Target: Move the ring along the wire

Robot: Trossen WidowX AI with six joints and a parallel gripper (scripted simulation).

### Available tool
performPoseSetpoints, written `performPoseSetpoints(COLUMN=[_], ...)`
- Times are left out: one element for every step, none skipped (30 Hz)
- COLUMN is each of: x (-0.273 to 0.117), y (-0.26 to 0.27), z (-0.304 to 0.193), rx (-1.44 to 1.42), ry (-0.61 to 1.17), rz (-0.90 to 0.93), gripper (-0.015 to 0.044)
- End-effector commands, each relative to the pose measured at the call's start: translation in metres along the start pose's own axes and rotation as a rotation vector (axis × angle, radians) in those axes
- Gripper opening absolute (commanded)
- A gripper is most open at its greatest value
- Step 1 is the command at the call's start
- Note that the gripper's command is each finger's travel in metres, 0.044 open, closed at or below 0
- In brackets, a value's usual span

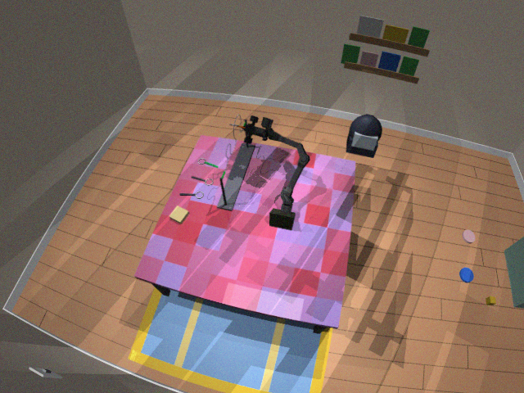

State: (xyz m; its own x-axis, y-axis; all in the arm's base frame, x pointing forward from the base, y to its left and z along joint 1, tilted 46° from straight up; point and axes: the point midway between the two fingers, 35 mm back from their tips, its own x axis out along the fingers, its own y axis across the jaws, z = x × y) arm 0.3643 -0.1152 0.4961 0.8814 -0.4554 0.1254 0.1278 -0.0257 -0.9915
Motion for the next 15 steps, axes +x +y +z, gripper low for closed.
performPoseSetpoints(x=[0.0000, 0.0001, 0.0001, 0.0002, 0.0002, 0.0002, 0.0003, 0.0003, 0.0003, 0.0004, 0.0004, 0.0004, 0.0004, 0.0004, 0.0004], y=[-0.0017, -0.0022, -0.0027, -0.0033, -0.0038, -0.0043, -0.0048, -0.0053, -0.0059, -0.0064, -0.0069, -0.0074, -0.0079, -0.0084, -0.0090], z=[0.0006, 0.0006, 0.0006, 0.0007, 0.0007, 0.0008, 0.0008, 0.0009, 0.0009, 0.0010, 0.0011, 0.0012, 0.0013, 0.0014, 0.0015], rx=[-0.037, -0.049, -0.060, -0.071, -0.083, -0.094, -0.105, -0.116, -0.128, -0.139, -0.150, -0.162, -0.173, -0.184, -0.196], ry=[-0.009, -0.010, -0.011, -0.013, -0.014, -0.016, -0.017, -0.019, -0.020, -0.022, -0.023, -0.025, -0.026, -0.028, -0.029], rz=[-0.018, -0.023, -0.029, -0.034, -0.039, -0.044, -0.049, -0.054, -0.060, -0.065, -0.070, -0.075, -0.080, -0.086, -0.091], gripper=[-0.0150, -0.0150, -0.0150, -0.0150, -0.0150, -0.0150, -0.0150, -0.0150, -0.0150, -0.0150, -0.0150, -0.0150, -0.0150, -0.0150, -0.0150])
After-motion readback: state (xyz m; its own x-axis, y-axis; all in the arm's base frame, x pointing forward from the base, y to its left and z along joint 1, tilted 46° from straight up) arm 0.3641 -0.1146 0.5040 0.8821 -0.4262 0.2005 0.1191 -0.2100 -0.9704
